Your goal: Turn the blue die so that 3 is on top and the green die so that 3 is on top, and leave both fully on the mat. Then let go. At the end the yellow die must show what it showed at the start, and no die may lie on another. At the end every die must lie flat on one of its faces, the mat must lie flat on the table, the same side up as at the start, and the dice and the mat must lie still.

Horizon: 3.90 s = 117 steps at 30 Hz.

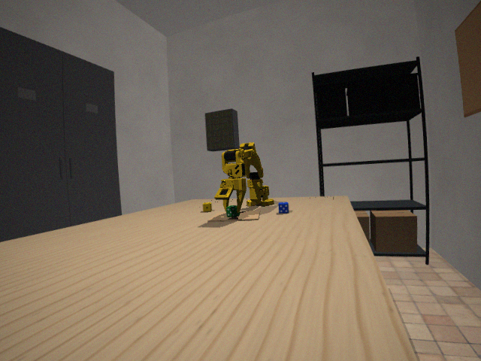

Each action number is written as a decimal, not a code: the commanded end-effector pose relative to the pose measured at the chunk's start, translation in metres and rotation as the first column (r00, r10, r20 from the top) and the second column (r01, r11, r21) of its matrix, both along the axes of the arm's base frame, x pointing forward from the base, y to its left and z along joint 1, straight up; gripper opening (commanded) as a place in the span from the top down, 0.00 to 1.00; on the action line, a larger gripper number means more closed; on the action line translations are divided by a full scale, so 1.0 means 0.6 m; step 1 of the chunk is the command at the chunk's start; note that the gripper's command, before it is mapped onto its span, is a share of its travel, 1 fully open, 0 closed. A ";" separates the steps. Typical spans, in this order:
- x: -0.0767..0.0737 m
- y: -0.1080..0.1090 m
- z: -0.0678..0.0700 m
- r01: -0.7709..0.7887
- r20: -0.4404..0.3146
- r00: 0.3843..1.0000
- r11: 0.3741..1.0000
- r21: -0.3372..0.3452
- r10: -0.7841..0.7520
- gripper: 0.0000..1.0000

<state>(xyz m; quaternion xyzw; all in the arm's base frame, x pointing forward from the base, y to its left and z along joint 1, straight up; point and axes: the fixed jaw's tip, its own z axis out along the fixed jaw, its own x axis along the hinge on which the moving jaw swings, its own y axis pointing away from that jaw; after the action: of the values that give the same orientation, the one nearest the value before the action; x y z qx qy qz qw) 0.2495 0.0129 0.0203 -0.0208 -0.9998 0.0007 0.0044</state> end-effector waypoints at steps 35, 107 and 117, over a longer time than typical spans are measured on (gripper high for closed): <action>0.008 0.003 0.011 -0.001 0.041 0.999 1.000 0.002 0.001 0.65; 0.013 0.003 0.183 -0.001 0.343 0.939 1.000 0.011 -0.003 0.65; -0.002 0.003 0.269 -0.004 0.548 0.837 1.000 0.017 -0.006 0.65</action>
<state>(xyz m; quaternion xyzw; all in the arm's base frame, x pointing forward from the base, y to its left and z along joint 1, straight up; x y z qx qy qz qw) 0.2524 0.0132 0.1528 -0.0212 -0.9753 -0.0091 -0.2197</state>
